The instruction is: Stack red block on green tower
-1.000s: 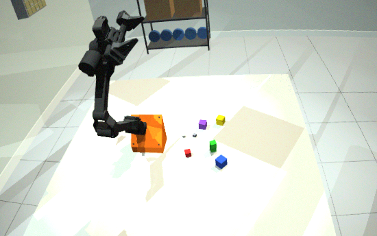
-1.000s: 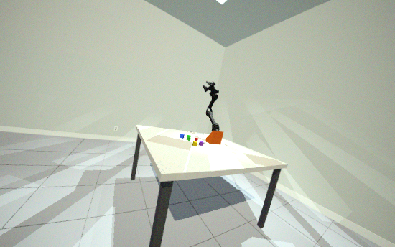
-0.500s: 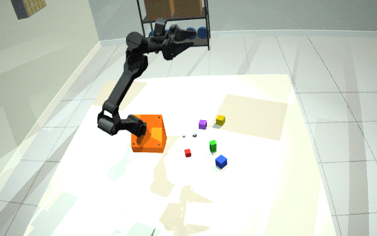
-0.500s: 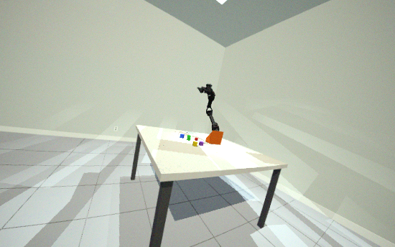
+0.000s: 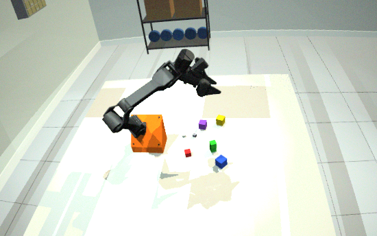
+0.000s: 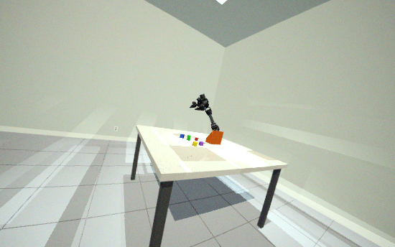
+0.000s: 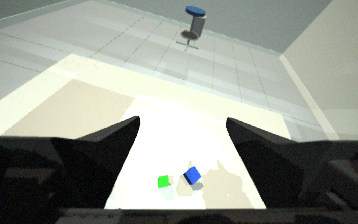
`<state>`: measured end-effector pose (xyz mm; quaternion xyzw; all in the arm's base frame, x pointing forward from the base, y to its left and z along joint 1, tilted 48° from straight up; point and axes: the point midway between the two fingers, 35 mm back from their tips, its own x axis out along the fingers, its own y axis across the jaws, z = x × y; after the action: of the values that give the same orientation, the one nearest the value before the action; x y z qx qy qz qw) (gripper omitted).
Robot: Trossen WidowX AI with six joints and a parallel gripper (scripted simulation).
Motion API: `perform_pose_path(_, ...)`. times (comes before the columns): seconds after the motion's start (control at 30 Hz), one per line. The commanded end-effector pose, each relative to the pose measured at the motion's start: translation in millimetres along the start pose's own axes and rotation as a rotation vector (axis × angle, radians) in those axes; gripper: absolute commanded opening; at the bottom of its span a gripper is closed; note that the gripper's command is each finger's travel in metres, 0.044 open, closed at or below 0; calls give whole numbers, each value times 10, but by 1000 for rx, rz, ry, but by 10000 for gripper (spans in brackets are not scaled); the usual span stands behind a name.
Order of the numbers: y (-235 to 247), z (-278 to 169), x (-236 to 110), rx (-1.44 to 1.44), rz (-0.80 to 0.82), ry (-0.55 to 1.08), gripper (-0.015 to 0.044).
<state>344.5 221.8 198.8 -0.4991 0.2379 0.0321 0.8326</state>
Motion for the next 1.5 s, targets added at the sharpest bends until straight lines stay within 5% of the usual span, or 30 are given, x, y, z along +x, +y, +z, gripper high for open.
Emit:
perform_pose_path(0.0,127,-648,293,-15,53,215,440)
perform_pose_path(0.23,222,-1746,444,-9,119,591,440)
perform_pose_path(0.5,238,-2791,179,14,167,1007,440)
perform_pose_path(1.47,319,-3220,365,14,166,1016,440)
